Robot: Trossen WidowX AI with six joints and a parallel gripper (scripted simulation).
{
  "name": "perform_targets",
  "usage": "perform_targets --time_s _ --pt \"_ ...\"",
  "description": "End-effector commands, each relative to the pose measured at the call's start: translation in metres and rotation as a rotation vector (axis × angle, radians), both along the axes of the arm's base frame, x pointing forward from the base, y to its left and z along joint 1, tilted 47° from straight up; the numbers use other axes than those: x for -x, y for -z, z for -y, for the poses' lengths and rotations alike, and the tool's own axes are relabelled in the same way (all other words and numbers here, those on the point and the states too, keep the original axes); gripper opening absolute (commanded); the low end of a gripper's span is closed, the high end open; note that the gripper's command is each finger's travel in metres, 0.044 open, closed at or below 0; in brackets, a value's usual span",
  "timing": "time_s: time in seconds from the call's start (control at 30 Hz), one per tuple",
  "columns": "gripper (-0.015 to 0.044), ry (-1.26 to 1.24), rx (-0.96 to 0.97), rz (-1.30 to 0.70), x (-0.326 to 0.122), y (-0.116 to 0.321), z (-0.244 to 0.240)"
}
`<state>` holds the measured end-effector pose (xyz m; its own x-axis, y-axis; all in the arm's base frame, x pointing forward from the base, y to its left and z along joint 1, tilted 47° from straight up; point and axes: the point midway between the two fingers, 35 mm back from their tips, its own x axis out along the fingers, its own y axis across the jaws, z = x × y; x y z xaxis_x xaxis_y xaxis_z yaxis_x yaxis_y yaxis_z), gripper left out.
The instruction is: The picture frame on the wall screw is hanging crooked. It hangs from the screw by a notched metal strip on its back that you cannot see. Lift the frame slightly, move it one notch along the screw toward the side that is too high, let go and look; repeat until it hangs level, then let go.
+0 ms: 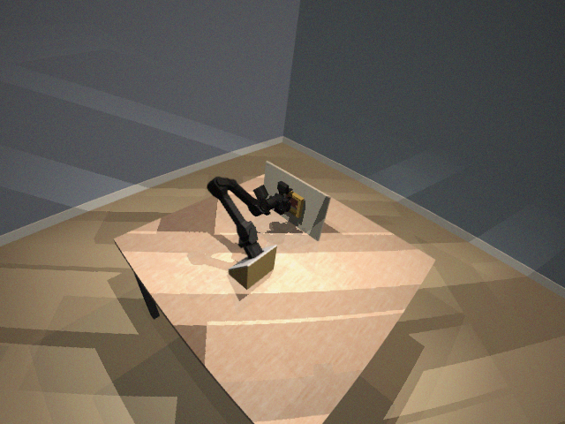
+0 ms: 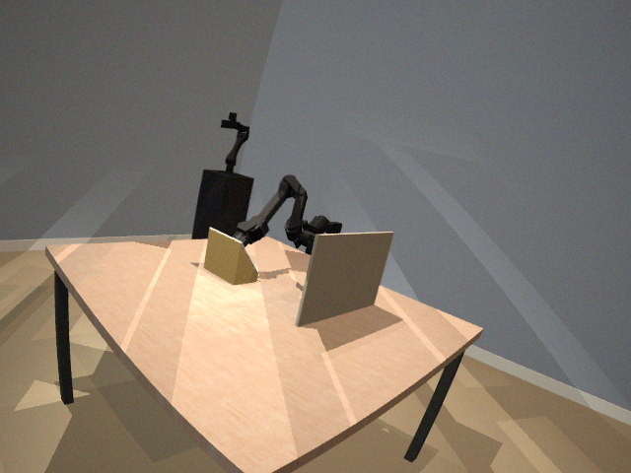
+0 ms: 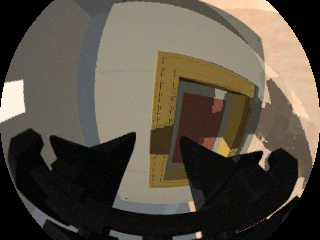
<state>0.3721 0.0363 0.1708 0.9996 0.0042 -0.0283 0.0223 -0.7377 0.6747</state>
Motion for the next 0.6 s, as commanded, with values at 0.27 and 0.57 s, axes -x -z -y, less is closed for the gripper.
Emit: perform_targets --time_s 0.27,0.57 --pt "0.026 0.008 0.097 0.002 0.069 -0.009 -0.005" --pt "0.026 0.008 0.134 0.009 0.094 -0.008 -0.001"
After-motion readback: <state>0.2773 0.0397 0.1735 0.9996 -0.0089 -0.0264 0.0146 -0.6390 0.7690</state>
